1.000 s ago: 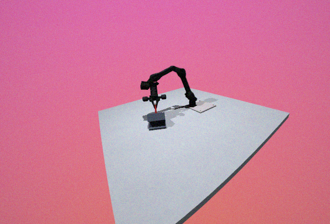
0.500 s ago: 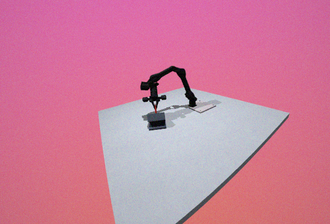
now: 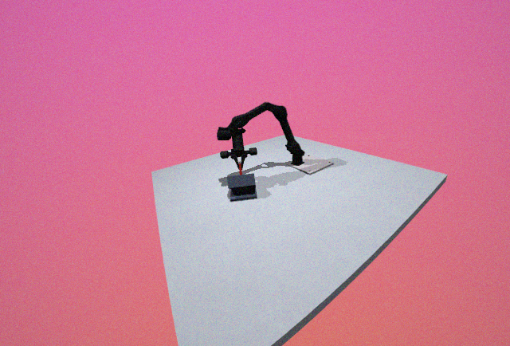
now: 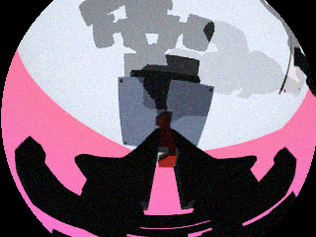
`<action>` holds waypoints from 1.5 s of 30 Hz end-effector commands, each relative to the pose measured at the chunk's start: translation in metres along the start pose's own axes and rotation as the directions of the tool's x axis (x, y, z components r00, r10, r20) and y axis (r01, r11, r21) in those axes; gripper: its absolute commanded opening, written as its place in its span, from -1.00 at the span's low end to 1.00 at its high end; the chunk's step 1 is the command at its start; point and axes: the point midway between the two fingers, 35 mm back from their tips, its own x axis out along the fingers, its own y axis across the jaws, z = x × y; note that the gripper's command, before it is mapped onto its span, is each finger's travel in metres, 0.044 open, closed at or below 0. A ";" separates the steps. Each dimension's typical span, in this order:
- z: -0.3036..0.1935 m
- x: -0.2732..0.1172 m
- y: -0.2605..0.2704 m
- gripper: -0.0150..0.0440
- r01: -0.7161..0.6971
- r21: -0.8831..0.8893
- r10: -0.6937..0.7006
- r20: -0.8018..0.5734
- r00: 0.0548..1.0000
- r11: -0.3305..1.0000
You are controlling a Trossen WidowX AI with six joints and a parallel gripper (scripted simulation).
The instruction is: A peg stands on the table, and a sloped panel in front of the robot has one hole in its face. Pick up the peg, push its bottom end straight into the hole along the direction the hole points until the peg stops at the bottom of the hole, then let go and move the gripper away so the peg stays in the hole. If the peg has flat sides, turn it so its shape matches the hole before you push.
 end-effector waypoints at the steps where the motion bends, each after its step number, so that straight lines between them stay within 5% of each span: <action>1: 0.001 0.003 -0.001 -0.49 0.003 0.006 -0.003 0.004 1.000 1.000; 45: 0.000 0.019 -0.002 -0.49 0.003 0.006 -0.003 0.003 1.000 1.000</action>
